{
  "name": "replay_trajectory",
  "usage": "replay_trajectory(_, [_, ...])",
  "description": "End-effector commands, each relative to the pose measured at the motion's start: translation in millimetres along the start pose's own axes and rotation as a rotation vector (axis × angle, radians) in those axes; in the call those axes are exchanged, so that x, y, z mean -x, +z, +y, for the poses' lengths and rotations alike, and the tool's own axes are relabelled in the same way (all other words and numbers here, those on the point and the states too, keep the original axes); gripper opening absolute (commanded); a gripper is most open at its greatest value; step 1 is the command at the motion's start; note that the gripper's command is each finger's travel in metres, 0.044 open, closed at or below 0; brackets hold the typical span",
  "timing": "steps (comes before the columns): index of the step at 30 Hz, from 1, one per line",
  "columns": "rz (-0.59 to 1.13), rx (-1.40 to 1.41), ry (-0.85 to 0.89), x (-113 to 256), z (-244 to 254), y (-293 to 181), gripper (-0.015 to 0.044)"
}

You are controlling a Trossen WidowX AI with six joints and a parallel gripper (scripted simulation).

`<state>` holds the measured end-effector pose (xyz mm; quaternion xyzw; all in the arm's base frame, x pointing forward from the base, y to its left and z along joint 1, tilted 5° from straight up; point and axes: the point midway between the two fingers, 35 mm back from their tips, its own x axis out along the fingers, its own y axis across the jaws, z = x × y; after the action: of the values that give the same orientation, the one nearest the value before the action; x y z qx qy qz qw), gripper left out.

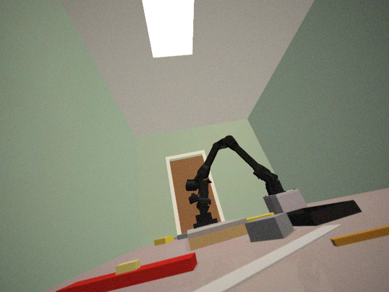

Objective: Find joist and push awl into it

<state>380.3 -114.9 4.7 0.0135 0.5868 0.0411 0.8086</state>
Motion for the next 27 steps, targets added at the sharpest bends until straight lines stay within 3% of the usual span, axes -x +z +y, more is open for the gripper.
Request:
replay_trajectory(1, [0.002, -0.001, 0.001, 0, 7, -1, 0.0])
replay_trajectory(27, [0.002, -0.002, 0.004, -1, 45, -1, 0.0])
